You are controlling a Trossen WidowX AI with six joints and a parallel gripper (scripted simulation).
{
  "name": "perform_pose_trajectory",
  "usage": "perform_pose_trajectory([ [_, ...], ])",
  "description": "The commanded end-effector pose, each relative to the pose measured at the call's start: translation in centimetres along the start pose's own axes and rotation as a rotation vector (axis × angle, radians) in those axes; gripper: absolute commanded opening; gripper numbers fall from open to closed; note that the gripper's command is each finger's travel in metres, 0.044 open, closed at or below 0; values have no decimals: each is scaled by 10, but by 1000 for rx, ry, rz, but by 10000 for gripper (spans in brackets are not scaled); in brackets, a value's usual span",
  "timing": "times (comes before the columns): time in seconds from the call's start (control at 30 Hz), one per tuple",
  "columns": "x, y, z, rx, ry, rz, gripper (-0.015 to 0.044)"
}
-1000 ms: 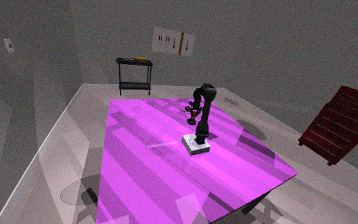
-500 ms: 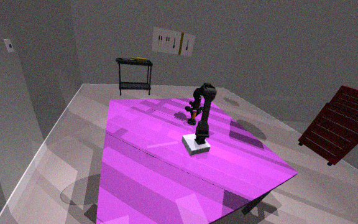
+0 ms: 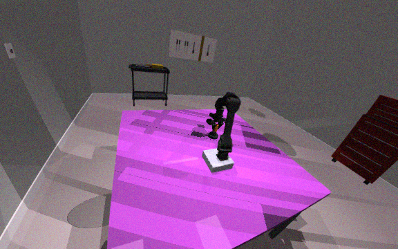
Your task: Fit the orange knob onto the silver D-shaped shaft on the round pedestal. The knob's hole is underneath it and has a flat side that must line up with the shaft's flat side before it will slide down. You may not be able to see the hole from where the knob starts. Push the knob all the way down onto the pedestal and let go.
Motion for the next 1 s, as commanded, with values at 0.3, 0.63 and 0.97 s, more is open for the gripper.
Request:
perform_pose_trajectory([
  [0.3,0,0,2,2,-4,-7,0],
  [0.63,0,0,-2,3,-4,-7,0],
  [0.97,-2,-1,-3,3,-4,-217,0],
])
Point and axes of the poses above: the point midway between the two fingers, 35 mm back from their tips, its own z axis out along the fingers, its own y axis across the jaws, x = y × z, the point moved 5 cm from there along -z, back along the fingers, and after that the axes turned 6 degrees about z, right-handed, at the moved point
